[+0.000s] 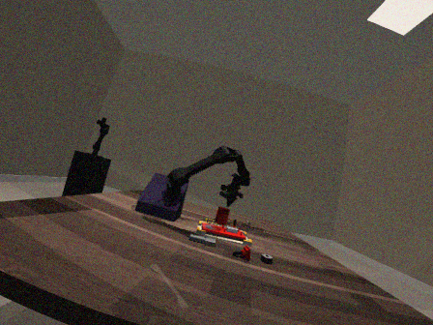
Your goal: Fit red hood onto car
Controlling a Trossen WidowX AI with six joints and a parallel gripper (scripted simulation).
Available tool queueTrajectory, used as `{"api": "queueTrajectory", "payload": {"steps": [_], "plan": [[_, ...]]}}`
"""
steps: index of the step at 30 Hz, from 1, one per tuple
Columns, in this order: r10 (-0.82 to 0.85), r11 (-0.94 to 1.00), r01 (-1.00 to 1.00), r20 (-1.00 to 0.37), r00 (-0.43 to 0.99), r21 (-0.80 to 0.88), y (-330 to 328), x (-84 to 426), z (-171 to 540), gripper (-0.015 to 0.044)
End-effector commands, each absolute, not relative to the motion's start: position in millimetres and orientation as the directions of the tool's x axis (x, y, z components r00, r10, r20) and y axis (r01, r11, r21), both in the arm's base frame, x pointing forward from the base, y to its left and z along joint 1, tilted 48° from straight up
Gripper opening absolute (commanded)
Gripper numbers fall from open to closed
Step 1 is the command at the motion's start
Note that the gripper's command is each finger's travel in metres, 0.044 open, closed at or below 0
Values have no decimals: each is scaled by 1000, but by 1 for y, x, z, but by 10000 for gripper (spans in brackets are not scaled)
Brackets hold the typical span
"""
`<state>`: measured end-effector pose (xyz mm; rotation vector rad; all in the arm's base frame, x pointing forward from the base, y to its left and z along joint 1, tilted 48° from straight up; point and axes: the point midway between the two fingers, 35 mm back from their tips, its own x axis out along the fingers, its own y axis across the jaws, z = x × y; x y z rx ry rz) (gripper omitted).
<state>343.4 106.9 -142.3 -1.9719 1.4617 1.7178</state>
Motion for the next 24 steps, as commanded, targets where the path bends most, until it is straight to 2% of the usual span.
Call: {"api": "queueTrajectory", "payload": {"steps": [1,24], "plan": [[-718,-487,-666,-693,-62,565,102,334,-105,0],[-728,-484,-663,-684,-57,571,69,330,-133,0]]}}
